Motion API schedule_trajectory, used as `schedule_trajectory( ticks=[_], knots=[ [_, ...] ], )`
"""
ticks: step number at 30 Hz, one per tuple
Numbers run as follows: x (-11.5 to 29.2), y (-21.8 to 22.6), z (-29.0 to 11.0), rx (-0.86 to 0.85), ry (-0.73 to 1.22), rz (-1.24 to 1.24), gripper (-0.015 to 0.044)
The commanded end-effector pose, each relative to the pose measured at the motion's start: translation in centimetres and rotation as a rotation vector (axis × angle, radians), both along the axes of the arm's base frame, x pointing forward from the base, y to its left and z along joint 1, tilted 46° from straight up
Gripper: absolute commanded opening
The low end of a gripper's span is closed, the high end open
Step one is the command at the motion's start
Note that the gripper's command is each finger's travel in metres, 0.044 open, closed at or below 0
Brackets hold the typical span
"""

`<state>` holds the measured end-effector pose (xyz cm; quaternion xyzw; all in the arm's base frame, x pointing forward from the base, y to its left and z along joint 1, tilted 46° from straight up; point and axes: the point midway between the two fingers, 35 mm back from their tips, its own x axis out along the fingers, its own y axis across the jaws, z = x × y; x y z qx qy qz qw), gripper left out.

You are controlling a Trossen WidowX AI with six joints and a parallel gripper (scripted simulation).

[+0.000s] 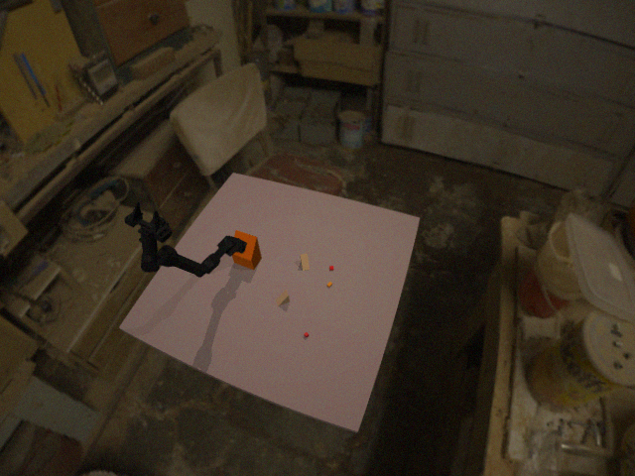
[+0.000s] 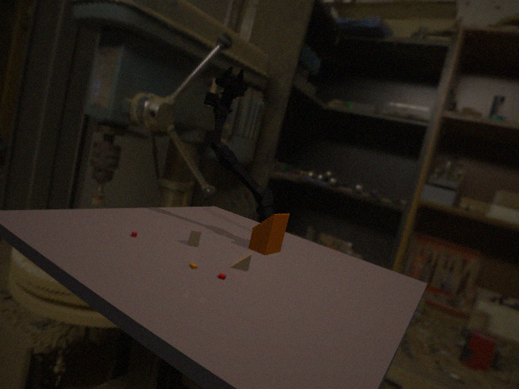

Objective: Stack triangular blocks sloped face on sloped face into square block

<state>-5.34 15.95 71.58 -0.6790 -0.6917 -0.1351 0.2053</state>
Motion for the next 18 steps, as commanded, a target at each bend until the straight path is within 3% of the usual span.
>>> schedule_trajectory(
  ticks=[1,9,18],
  knots=[
    [-0.1,0.1,-0.1,-0.003,-0.005,-0.005,0.0426],
    [-2.6,6.7,-4.4,-0.161,-0.199,-0.239,0.044],
    [-1.5,14.1,-9.7,-0.349,-0.408,-0.468,0.044]
  ],
)
